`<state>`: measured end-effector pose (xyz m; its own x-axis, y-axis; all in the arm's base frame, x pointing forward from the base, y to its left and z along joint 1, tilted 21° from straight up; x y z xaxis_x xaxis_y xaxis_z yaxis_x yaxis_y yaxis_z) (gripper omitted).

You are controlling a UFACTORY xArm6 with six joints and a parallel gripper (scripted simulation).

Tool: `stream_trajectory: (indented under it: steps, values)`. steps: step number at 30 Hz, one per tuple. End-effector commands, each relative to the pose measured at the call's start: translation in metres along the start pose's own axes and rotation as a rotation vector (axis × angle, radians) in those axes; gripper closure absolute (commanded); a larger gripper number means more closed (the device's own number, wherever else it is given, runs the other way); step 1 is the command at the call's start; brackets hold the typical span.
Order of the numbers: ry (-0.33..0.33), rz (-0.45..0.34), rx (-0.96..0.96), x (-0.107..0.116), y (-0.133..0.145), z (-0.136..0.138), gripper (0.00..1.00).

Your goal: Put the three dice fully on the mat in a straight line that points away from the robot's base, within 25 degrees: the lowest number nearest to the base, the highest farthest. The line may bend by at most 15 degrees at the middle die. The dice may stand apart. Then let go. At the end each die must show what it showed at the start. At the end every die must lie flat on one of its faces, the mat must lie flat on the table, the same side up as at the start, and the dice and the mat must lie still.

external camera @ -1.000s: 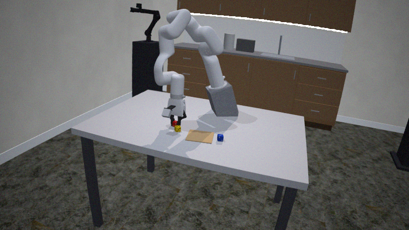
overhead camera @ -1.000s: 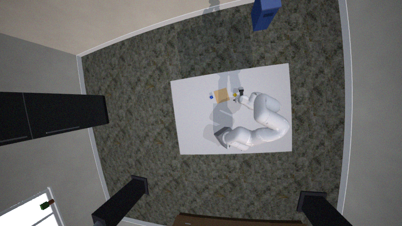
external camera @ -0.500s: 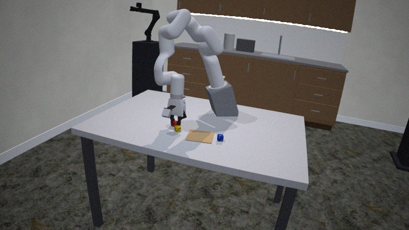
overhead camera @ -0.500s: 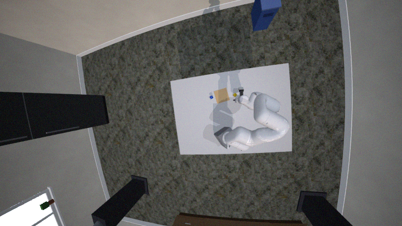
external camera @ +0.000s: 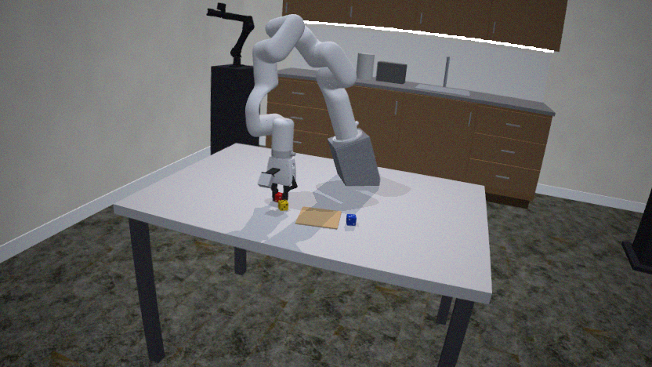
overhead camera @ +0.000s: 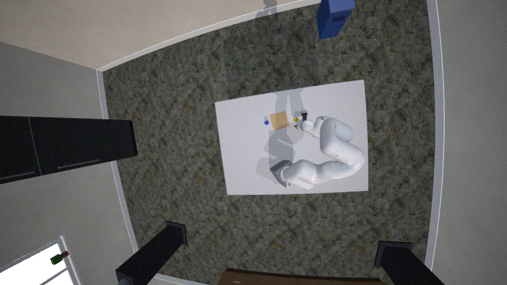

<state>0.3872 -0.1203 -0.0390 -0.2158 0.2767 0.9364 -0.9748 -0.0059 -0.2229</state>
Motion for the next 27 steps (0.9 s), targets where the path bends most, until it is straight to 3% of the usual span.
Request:
stream_trajectory:
  steps: [1, 7, 16, 27]
  values:
    - [0.0, 0.002, 0.0, 0.001, -0.001, 0.0, 0.73]
    - [0.0, 0.002, 0.0, 0.004, -0.001, 0.0, 0.73]
    - [0.0, 0.002, 0.0, 0.031, -0.001, 0.0, 0.73]
    - [0.0, 0.002, 0.0, 0.085, -0.001, 0.0, 0.73]
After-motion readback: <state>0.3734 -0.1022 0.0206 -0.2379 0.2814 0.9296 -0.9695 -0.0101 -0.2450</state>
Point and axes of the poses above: the point where the finger pads meet when closed, its own x axis back along the fingers, its own z axis across the jaws, y = z × x, the point moved 1 cm from there along x, back along the fingers, and after that the axes turned 6 degrees about -x, right-handed, at the moved point
